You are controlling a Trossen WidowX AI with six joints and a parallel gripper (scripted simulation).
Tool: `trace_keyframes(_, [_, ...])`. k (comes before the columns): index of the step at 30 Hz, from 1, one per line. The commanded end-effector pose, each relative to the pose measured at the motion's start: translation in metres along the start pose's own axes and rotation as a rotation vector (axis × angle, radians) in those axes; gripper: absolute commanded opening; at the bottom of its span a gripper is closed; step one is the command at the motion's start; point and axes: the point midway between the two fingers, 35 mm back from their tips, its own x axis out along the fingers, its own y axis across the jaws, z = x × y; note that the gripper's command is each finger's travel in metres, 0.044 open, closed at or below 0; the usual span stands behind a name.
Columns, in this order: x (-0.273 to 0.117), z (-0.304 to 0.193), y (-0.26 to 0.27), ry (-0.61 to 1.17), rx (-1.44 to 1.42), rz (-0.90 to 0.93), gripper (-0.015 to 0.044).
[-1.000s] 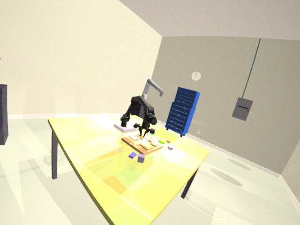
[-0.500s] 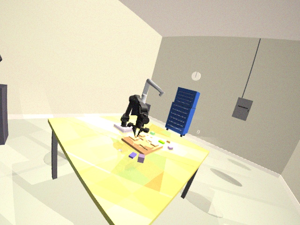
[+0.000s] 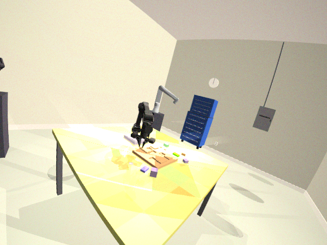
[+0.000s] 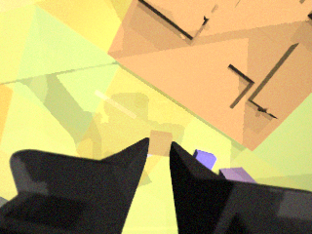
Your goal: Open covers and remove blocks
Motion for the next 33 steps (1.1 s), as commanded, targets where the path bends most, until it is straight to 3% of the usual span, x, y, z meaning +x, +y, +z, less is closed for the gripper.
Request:
trace_keyframes(1, [0.0,-0.007,0.018,0.004,-0.002,0.004,0.008])
trace_keyframes(10, [0.0,-0.017,0.049,0.004,-0.002,0.007,0.008])
trace_keyframes(33, [0.033,-0.021,0.048,0.004,-0.002,0.007,0.008])
